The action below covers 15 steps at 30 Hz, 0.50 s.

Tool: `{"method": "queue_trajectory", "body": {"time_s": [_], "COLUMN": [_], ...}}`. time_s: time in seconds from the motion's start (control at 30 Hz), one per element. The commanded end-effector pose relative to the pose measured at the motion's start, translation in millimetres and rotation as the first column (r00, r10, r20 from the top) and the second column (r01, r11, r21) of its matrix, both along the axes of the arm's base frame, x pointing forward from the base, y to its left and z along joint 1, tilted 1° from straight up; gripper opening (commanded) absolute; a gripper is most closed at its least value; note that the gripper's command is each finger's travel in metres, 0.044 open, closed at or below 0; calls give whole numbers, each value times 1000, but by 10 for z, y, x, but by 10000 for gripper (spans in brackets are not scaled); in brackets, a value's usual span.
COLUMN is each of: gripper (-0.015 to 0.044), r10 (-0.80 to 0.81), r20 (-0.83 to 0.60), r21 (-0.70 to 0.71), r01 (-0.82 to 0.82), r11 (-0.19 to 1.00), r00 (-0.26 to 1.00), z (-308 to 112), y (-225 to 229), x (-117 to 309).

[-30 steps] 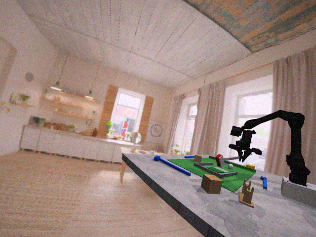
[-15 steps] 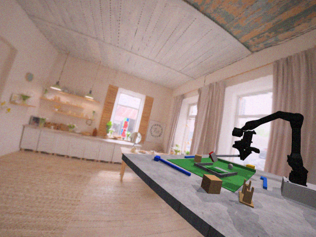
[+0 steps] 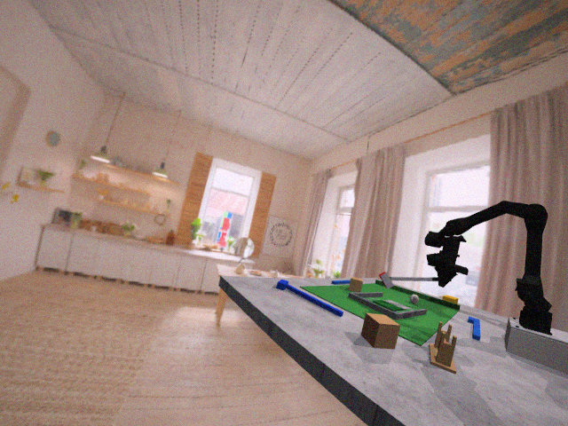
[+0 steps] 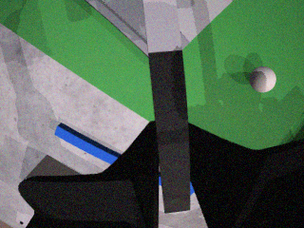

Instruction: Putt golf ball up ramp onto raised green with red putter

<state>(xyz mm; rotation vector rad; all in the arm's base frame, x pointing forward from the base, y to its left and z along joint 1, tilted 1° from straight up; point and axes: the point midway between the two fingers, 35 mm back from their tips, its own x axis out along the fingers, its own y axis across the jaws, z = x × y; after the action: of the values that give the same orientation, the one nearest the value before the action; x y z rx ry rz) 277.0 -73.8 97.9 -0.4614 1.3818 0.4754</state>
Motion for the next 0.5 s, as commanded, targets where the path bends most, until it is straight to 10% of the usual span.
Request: {"method": "queue_trajectory", "body": {"time_s": [0.0, 0.47], "gripper": [0, 0], "r10": [-90, -425], "r20": [0, -40], "r21": [-4, -9], "r01": [90, 425], "r11": [996, 905], "r00": [996, 904], "z": [32, 59], "y": [-173, -767], "x": [-75, -462]}}
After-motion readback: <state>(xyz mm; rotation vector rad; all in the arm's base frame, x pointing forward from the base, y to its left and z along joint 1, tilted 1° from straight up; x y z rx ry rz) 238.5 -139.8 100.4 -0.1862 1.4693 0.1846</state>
